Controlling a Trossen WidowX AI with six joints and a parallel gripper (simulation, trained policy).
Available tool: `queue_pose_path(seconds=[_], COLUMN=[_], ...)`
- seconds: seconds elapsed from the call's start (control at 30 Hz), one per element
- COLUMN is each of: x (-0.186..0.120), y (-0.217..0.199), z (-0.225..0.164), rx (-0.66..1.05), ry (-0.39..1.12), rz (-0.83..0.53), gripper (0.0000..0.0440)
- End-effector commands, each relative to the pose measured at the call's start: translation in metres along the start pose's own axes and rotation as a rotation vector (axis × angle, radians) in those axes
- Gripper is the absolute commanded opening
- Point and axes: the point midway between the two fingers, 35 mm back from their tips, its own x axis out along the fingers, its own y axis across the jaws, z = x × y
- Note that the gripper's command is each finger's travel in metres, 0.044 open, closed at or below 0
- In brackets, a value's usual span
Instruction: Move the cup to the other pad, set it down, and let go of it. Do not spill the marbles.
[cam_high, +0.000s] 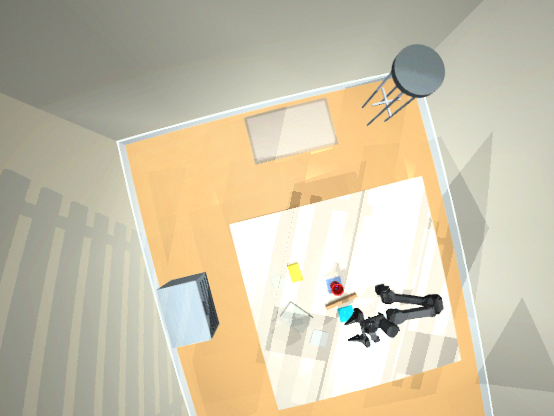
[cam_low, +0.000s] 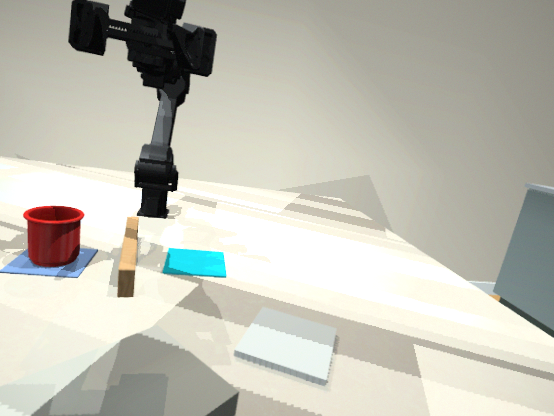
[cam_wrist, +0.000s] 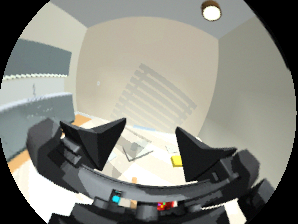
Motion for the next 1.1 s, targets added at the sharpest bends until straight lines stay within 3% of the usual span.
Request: queue_pose_path(seconds=[0.0, 0.4, 0.5, 0.73, 1.07], x=[0.000, 0.003, 0.005, 0.010, 0.015], y=[0.000, 0.003, 0.007, 0.016, 0.027], z=[-0.001, -0.020, -0.024, -0.034, -0.048], rx=[0.003, 0.059, 0.075, 0.116, 0.166], ry=[0.006, 0.149, 0.194, 0.299, 0.462], rz=[-0.004, -0.021, -0.014, 0.003, 0.009], gripper=[0.0374, 0.0065, 0.0061, 0.0097, 0.0095])
